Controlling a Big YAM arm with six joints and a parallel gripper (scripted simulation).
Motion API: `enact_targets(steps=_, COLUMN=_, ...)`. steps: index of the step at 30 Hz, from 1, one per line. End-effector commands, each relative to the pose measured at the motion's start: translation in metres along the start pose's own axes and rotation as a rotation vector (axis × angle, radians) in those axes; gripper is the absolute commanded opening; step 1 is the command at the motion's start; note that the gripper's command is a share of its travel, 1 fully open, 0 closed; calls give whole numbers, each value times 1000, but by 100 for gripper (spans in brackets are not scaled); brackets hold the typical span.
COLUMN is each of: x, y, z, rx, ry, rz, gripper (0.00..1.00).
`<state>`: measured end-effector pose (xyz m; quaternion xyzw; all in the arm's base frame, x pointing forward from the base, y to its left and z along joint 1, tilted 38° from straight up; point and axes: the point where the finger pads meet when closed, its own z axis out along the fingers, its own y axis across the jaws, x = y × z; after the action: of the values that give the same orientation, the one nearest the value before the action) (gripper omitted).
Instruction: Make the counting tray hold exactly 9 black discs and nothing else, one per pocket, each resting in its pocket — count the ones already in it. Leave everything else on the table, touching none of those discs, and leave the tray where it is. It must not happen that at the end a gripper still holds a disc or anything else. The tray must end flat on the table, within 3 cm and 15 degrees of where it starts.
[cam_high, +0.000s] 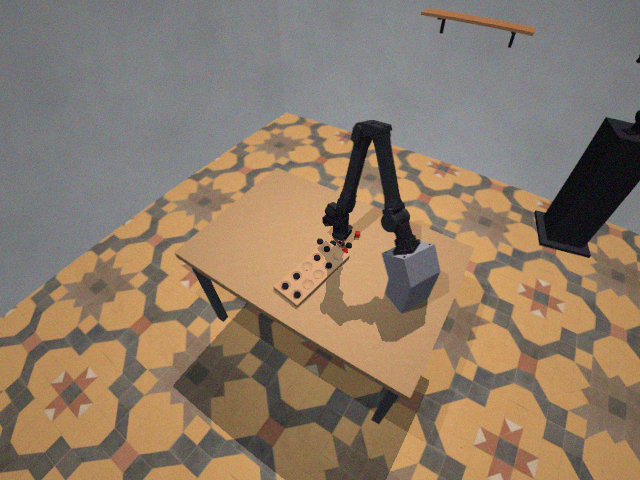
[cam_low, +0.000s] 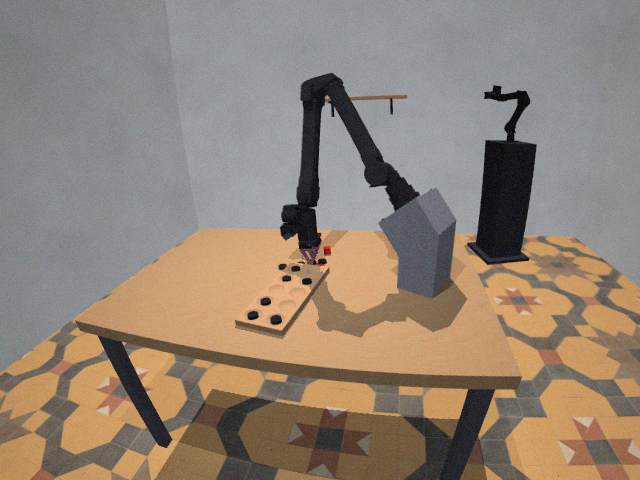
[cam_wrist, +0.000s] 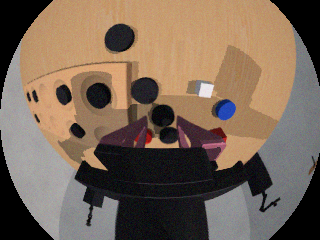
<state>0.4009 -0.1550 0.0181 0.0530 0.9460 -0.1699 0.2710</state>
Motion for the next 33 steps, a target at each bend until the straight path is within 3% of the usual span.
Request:
enact_targets(steps=1, x=-13, y=-6, z=1, rx=10, ry=-32, rz=-3, gripper=44)
enact_targets(steps=33, x=-11, y=-6, z=4, rx=9, ry=-30, rz=-4, gripper=44)
